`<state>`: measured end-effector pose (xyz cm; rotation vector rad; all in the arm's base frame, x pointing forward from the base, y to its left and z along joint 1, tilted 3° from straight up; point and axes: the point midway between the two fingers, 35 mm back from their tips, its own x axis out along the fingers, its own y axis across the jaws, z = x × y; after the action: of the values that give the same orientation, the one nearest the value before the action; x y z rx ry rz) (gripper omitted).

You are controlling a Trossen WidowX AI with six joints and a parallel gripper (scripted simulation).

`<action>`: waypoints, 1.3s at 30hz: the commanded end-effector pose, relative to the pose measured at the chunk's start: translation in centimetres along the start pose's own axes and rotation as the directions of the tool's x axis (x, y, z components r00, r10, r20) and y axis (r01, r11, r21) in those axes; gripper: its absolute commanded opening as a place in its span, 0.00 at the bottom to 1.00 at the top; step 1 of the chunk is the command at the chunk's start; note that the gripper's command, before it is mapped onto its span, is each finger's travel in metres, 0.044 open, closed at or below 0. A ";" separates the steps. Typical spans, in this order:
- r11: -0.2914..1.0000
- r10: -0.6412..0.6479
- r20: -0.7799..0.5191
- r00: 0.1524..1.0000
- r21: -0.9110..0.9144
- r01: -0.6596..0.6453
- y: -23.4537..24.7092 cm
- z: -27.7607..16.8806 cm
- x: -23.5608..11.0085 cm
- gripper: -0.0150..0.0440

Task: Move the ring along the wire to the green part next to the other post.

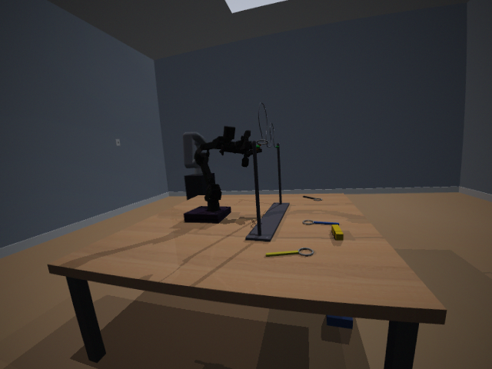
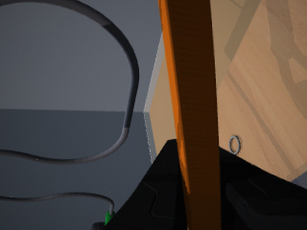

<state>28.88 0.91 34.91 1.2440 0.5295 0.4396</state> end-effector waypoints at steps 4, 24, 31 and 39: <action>0.999 0.031 -0.004 1.000 0.034 -0.030 1.3 0.0 -0.1 0.00; 0.975 0.112 0.001 0.994 0.193 -0.110 4.1 0.3 -0.4 0.00; 0.959 0.141 0.006 0.990 0.249 -0.138 5.0 0.5 -0.6 0.00; 0.928 0.182 0.016 0.983 0.328 -0.177 6.4 1.0 -0.9 0.00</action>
<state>28.71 1.34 40.35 1.5848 0.5197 0.5104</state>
